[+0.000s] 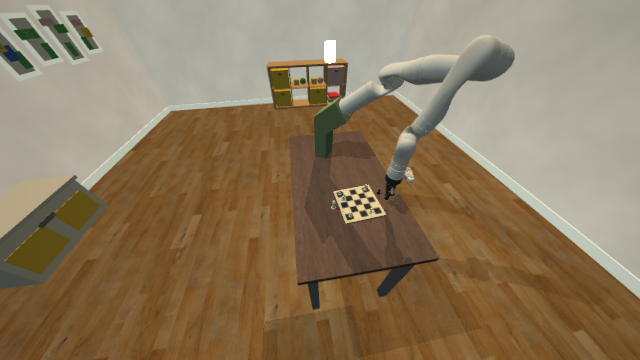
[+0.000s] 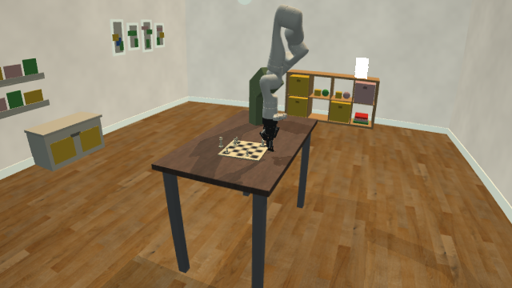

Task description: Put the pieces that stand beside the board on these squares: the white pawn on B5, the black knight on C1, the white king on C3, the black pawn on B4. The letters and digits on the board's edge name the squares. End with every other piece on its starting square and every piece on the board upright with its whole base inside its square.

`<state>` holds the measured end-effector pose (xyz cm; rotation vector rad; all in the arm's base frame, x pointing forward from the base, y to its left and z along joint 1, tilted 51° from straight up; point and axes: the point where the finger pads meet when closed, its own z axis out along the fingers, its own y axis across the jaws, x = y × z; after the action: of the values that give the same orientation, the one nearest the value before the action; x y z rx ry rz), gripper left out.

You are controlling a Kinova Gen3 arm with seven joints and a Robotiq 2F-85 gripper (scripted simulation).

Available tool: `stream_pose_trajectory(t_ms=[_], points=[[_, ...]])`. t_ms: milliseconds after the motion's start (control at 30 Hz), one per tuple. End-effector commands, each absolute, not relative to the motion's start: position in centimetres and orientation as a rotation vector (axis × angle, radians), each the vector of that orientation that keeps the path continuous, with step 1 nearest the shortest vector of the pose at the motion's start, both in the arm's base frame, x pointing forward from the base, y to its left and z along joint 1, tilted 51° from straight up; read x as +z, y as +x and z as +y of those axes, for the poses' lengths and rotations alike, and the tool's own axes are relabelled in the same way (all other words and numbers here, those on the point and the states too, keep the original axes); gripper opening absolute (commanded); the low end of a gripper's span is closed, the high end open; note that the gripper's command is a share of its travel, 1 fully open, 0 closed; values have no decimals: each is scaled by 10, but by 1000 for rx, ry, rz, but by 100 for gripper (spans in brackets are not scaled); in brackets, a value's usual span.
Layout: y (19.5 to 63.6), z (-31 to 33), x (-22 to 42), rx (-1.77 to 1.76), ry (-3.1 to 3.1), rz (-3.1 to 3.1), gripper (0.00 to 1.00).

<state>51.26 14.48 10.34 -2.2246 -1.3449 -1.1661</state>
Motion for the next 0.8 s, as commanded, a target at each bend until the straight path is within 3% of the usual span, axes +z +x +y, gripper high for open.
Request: stream_pose_trajectory(t_ms=[0, 767], points=[[506, 126, 116, -1168, -2241, -1331, 0], [487, 99, 143, -1174, -2243, -1330, 0]])
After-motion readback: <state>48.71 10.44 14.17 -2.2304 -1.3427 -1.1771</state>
